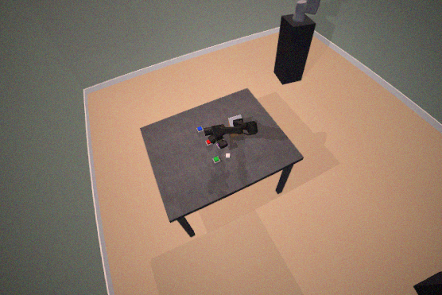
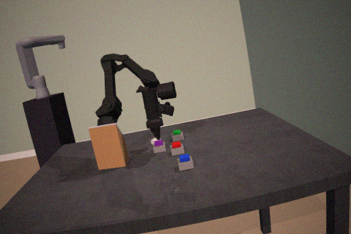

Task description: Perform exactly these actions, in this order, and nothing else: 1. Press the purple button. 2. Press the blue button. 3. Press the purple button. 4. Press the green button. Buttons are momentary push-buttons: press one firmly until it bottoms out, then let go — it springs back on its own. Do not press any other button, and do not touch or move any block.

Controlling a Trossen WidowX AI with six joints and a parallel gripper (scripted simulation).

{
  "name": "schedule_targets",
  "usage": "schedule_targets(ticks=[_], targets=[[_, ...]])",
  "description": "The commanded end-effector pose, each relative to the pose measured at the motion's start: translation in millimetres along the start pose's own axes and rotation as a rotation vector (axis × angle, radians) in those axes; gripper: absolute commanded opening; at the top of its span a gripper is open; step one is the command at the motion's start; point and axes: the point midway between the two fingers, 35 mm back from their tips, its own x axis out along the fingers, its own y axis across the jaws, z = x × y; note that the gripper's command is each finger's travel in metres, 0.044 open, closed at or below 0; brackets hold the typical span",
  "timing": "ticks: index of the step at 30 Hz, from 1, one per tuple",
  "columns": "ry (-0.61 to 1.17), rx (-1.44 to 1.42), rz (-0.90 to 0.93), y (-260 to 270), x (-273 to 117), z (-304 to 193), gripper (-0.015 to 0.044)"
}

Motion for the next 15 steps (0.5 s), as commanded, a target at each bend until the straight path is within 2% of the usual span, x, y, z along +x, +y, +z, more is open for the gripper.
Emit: schedule_targets(ticks=[1,15], targets=[[0.008,0.009,0.008,0.5,9.4,-3.1,0.002],[0.008,0.009,0.01,1.1,16.3,-3.7,0.002]])
